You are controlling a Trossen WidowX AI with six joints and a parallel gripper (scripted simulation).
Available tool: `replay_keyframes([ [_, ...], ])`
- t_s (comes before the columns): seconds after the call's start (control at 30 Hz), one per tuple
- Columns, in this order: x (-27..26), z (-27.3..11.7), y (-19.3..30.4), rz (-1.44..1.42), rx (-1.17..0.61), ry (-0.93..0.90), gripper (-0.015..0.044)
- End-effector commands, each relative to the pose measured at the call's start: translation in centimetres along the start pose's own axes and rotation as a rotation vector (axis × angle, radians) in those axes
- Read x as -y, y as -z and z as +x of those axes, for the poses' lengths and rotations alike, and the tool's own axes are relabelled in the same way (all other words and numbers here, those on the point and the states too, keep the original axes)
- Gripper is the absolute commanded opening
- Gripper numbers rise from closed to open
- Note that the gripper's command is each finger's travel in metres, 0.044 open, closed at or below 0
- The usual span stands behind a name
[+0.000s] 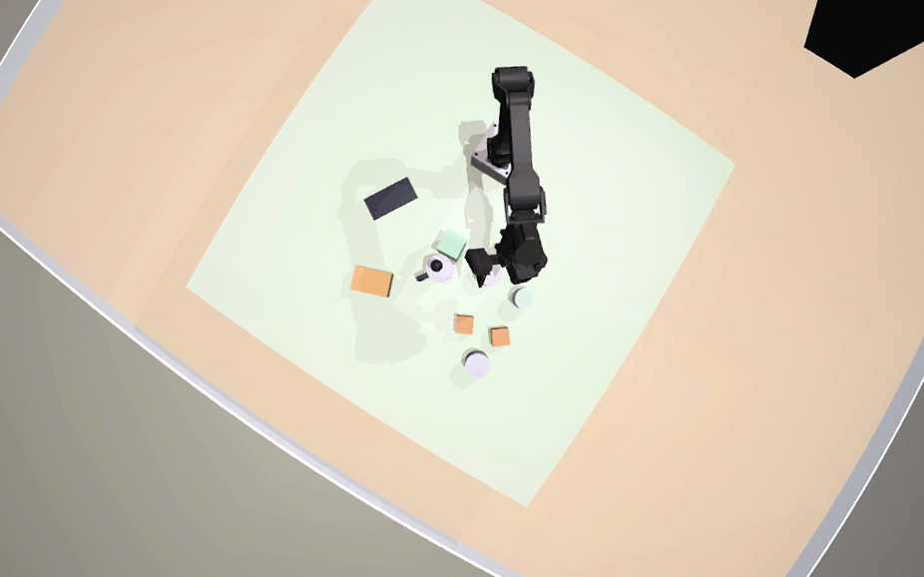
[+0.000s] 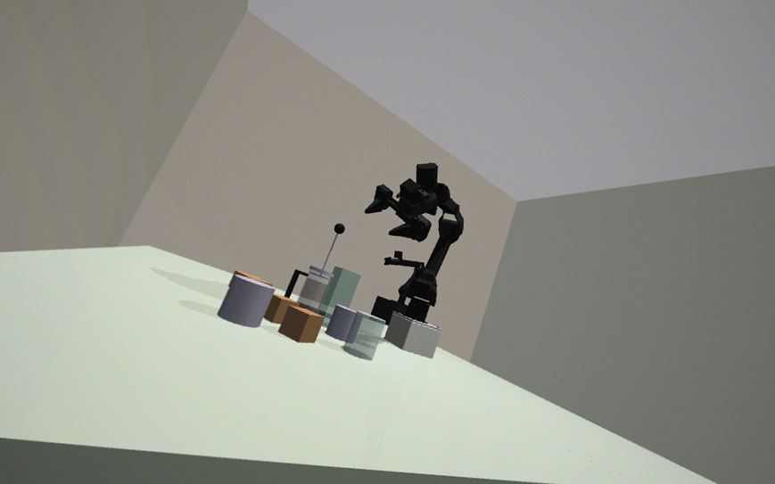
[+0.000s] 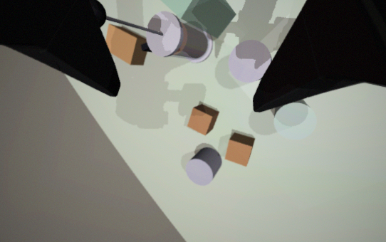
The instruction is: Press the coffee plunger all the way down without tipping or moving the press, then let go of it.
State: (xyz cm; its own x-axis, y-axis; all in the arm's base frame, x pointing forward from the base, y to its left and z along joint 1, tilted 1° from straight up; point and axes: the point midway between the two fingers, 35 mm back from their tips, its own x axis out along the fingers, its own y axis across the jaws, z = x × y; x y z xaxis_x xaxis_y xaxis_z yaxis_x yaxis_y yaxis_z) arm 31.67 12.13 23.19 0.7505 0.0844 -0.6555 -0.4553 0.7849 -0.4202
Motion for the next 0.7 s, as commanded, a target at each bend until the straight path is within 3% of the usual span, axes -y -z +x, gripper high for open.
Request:
replay_keyframes([
  [0.0, 3.9, -1.0, 1.8, 0.208, 0.034, 0.044, 0.0440],
  [0.33, 12.2, -5.4, 6.9, 0.691, 0.180, 0.203, 0.0440],
  [0.67, 9.7, -1.2, 10.5, 0.691, 0.180, 0.204, 0.0440],
])
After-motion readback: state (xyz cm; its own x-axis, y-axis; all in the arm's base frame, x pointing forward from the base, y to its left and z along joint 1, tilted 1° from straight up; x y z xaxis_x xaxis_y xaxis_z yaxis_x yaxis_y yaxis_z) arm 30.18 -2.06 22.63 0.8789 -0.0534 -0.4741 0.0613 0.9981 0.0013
